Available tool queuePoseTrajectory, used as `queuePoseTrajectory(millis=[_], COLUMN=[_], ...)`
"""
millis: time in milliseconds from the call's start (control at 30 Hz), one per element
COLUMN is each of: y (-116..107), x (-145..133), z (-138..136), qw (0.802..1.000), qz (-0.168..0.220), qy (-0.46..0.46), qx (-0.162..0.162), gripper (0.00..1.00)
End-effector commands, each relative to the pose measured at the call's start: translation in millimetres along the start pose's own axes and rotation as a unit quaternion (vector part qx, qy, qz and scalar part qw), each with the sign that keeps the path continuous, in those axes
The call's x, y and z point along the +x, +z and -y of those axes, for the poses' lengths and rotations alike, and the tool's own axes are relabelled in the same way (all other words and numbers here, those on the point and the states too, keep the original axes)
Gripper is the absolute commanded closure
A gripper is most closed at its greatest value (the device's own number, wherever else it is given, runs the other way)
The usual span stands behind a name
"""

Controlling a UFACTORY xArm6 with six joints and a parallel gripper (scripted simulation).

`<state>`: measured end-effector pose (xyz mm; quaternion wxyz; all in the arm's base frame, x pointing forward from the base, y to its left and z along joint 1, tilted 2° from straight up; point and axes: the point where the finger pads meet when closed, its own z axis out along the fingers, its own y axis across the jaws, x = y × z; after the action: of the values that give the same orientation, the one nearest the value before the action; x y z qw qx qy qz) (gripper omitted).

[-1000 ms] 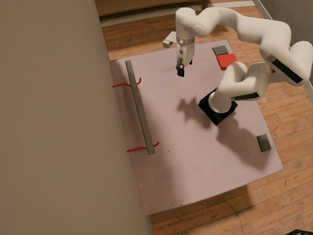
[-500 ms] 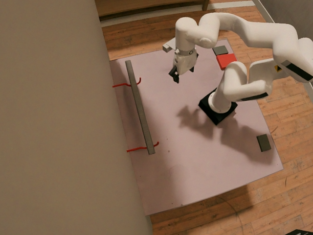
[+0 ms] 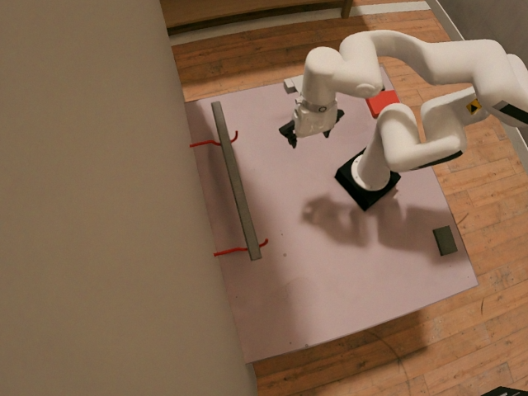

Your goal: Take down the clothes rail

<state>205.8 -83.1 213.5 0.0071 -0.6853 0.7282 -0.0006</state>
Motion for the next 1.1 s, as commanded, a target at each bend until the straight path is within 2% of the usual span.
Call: queuePoseTrajectory(millis=[0, 167, 1067], y=[-3, -3, 5], x=[-7, -7, -3], z=[4, 4, 45], qw=[0.999, 0.999, 0.999], qz=[-0.023, -0.023, -0.023], qy=[0.042, 0.042, 0.042], qx=[0.003, 0.003, 0.003], gripper=[0.0, 0.0, 0.0])
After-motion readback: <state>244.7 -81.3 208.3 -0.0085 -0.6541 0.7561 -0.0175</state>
